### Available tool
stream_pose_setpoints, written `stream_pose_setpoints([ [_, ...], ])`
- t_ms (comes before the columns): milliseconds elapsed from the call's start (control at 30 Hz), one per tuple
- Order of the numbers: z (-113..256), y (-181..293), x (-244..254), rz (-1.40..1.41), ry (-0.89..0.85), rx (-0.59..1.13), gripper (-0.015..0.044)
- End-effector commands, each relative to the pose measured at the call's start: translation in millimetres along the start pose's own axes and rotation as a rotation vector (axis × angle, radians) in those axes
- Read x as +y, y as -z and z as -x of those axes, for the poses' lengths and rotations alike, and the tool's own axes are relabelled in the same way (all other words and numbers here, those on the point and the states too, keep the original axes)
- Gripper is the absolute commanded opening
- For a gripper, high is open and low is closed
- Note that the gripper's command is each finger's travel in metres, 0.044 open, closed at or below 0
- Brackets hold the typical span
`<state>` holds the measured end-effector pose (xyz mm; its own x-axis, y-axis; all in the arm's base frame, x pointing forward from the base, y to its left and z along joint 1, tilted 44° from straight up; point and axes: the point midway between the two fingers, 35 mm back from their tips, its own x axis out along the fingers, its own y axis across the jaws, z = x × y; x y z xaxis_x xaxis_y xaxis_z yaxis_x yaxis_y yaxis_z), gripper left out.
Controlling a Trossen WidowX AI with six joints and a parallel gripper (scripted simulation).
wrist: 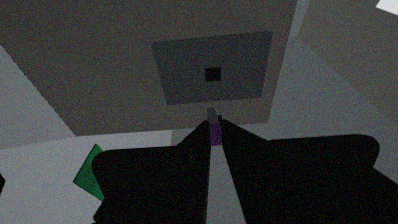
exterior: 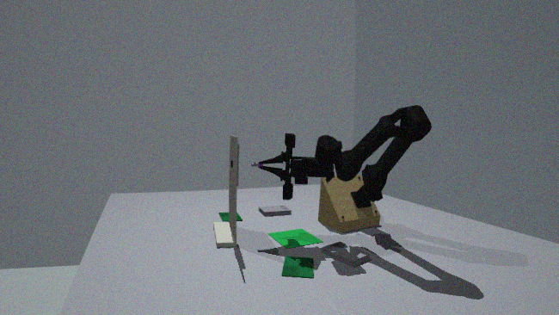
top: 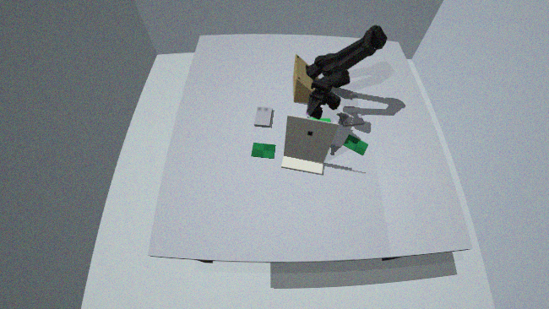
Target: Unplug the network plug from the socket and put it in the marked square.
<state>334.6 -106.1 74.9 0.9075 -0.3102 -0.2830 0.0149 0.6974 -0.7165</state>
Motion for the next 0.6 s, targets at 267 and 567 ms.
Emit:
stream_pose_setpoints([
  [267,7.9,2.8,-0.8,0.006,0.002,-0.008,0.0],
  [567,7.9,1.3,-14.8,0.002,-0.001,-0.001,0.0],
])
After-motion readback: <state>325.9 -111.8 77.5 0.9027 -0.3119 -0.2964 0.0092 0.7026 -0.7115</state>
